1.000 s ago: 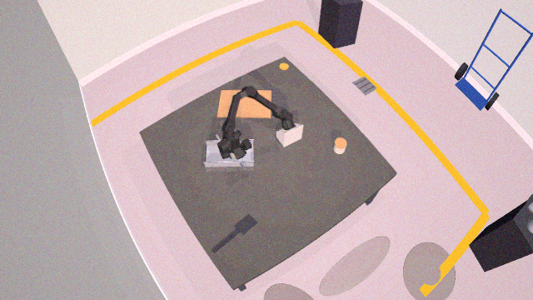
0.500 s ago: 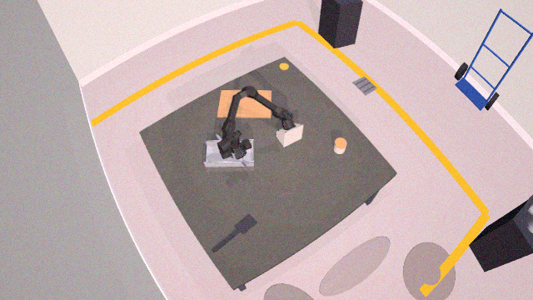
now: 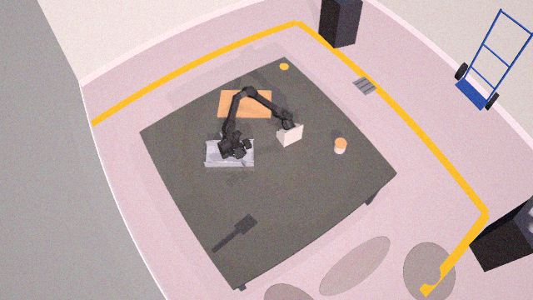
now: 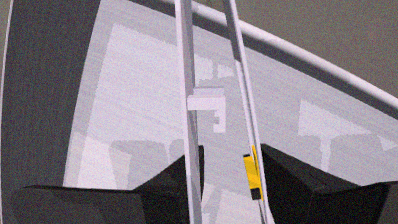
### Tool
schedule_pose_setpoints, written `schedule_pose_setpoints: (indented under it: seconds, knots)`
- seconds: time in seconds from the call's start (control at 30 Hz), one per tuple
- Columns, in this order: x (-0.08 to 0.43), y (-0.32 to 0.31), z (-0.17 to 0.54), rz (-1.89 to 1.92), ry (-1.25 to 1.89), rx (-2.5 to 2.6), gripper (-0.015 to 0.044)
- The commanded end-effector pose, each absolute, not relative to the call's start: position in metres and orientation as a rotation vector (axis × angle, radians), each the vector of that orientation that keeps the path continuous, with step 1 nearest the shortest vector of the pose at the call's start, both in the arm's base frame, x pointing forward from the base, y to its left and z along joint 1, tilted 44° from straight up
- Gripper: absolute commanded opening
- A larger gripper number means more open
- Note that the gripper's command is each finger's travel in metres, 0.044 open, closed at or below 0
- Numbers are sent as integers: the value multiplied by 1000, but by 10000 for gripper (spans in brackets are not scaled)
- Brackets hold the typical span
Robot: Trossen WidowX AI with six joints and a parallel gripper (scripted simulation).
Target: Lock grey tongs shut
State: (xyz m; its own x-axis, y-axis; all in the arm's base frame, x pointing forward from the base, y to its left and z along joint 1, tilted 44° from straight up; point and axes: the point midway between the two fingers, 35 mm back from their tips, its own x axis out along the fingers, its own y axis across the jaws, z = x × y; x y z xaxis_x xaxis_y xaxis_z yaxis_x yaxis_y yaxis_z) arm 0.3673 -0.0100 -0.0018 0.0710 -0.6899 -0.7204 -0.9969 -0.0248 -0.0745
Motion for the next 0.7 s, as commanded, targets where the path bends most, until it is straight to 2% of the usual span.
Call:
schedule_pose_setpoints:
  seconds: [0.0,0.47,0.67]
  knots:
    - [367,-10,-2,680,1676,-1774,108]
    - [367,-10,-2,680,1676,-1774,15]
    - [367,-10,-2,680,1676,-1774,-143]
